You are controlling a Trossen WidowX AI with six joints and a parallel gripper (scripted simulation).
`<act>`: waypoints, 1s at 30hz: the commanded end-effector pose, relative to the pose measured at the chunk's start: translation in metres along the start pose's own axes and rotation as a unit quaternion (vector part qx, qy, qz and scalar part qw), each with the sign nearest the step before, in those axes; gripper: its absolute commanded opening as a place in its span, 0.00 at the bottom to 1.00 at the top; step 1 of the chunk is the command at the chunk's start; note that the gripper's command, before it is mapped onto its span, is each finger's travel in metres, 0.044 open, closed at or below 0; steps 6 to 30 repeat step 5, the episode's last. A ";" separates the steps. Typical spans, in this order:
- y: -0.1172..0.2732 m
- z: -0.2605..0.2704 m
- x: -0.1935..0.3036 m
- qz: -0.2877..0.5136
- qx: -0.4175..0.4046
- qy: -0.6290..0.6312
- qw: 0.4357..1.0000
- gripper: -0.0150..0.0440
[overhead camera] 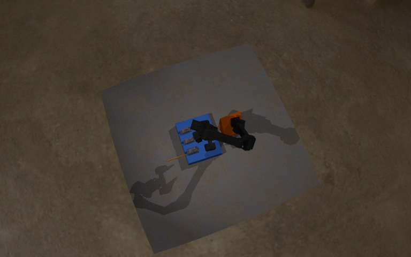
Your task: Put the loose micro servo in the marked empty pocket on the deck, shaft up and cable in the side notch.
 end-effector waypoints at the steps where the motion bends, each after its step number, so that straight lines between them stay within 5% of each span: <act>1: 0.000 0.000 0.000 0.002 0.001 -0.001 1.000 1.00; 30: 0.000 0.000 0.000 0.002 0.001 -0.001 1.000 1.00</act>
Point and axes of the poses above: the point midway between the two fingers, 35 mm back from their tips, its own y axis back along the fingers, its own z axis across the jaws, x = y × z, the point moved 2 cm from there along y, back along the fingers, and after that the axes turned 14 degrees about y, right-handed, at the moved point
